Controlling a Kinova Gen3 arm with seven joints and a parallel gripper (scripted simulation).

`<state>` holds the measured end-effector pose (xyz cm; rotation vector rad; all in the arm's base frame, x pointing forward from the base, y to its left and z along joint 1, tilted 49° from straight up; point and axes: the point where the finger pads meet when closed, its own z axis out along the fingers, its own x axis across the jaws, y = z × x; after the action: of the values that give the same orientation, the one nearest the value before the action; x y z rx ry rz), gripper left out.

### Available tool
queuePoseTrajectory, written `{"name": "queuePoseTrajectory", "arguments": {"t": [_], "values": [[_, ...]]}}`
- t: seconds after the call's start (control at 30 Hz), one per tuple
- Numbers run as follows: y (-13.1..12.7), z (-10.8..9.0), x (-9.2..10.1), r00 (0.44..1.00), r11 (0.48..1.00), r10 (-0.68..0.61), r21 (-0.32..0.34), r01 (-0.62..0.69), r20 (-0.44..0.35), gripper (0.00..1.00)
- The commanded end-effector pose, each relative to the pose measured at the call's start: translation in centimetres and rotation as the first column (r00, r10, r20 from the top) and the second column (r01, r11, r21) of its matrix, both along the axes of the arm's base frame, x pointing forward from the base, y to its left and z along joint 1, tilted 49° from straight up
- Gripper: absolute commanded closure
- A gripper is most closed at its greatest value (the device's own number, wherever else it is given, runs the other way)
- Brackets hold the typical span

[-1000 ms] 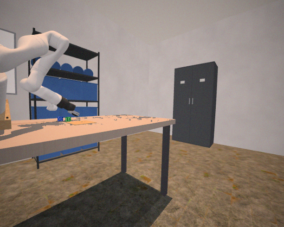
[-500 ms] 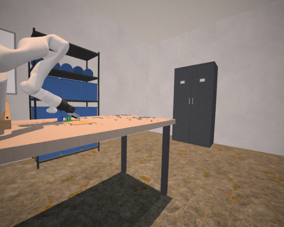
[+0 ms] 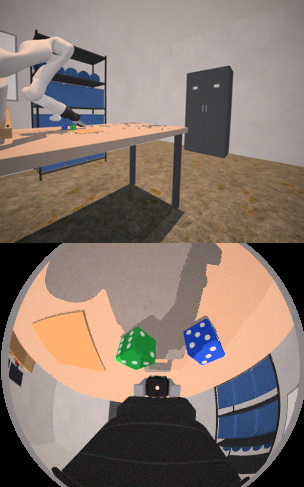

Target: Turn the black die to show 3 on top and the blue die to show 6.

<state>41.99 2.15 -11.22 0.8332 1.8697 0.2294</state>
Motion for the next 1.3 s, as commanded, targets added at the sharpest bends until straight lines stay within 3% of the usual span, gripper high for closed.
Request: {"name": "queuePoseTrajectory", "arguments": {"t": [0.0, 1.27], "values": [[0.09, 0.04, 0.03, 1.000, 1.000, 0.001, 0.001, -0.001, 0.001, 0.43], [-0.69, -0.64, 0.05, 1.000, 1.000, 0.001, 0.001, -0.001, 0.001, 0.43]]}}
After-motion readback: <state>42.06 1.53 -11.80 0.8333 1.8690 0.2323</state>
